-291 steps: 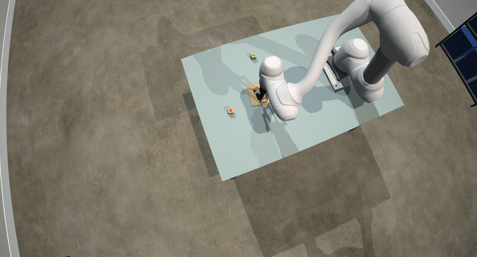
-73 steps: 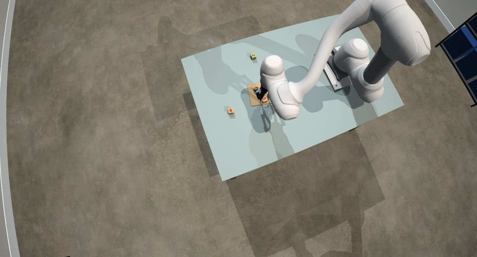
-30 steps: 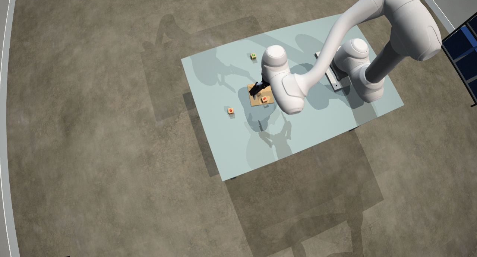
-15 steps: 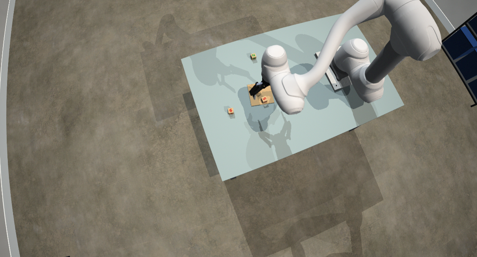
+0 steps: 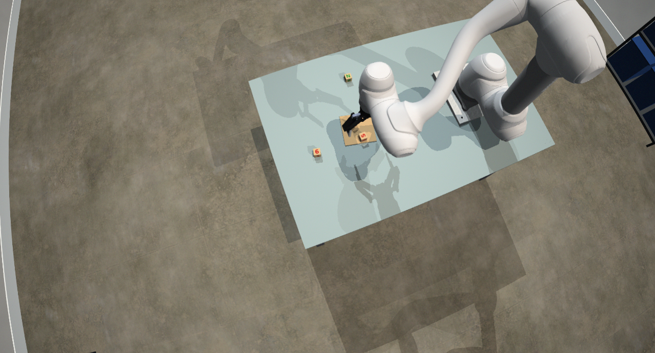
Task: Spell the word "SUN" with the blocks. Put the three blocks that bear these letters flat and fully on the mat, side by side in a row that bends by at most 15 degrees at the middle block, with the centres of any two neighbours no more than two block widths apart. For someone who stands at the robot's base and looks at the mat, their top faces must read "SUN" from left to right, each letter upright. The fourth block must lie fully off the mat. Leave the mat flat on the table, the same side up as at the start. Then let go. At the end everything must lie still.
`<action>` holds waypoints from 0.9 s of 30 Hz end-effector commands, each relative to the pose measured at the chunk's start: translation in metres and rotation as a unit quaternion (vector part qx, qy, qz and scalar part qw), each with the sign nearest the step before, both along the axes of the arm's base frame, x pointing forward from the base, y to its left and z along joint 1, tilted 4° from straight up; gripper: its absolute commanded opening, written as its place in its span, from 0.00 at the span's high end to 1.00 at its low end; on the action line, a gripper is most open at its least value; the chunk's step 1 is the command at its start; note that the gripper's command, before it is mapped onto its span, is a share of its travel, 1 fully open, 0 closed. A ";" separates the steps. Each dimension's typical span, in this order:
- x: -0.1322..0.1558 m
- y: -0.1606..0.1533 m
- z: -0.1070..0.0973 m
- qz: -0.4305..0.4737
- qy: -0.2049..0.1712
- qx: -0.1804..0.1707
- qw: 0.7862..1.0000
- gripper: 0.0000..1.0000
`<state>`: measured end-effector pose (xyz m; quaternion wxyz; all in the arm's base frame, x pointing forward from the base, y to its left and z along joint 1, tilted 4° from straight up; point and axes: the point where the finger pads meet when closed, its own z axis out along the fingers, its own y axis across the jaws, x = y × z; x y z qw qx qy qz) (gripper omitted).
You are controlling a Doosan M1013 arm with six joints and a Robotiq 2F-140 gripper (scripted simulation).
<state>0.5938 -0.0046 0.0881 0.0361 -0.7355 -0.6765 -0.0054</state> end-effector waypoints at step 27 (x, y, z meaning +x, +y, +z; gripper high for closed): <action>0.009 -0.081 -0.005 0.218 -0.015 0.006 0.976 0.60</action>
